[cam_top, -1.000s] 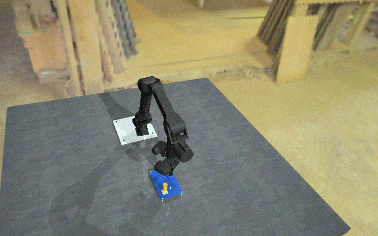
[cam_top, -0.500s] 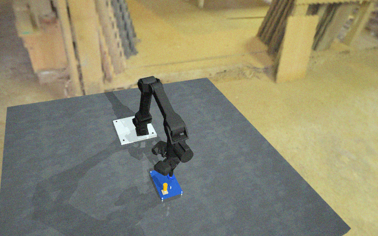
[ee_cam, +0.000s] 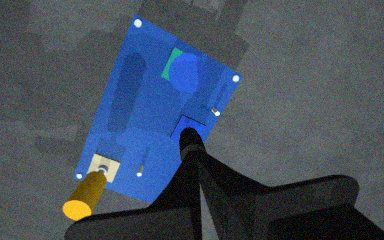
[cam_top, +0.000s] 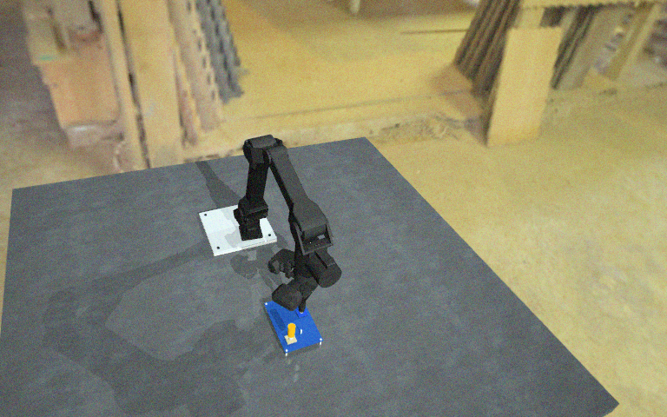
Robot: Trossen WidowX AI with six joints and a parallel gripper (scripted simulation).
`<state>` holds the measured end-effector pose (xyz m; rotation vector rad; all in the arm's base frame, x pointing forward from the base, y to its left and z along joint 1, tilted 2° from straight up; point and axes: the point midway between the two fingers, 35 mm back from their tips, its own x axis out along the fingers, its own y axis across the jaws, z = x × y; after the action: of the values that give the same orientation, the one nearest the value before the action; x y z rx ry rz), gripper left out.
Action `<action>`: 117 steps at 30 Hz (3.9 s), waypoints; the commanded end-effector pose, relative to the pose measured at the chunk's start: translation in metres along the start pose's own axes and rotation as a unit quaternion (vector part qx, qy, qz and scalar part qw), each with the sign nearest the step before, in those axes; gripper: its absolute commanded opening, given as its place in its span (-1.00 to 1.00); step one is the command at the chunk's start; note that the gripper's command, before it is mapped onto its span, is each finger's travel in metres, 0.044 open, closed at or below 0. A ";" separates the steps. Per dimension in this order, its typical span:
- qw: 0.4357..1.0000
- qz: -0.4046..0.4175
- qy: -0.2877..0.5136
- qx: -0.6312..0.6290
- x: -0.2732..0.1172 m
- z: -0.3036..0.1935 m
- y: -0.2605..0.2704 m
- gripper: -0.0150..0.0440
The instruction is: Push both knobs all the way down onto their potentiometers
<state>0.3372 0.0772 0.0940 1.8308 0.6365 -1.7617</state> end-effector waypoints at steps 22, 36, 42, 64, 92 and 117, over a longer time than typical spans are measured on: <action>1.000 0.002 0.001 -0.002 -0.013 0.001 0.005 0.04; 0.979 0.017 0.011 -0.201 -0.021 0.002 0.026 -0.49; 0.953 0.018 0.009 -0.302 -0.023 0.000 0.028 -0.49; 0.772 0.017 0.001 -0.636 -0.030 -0.006 0.038 -0.49; 0.387 0.009 -0.009 -0.922 -0.038 -0.011 0.051 -0.49; -0.038 0.003 -0.010 -0.999 -0.044 -0.017 0.062 -0.49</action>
<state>0.3861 0.0432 0.1396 -0.5460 1.4587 0.4739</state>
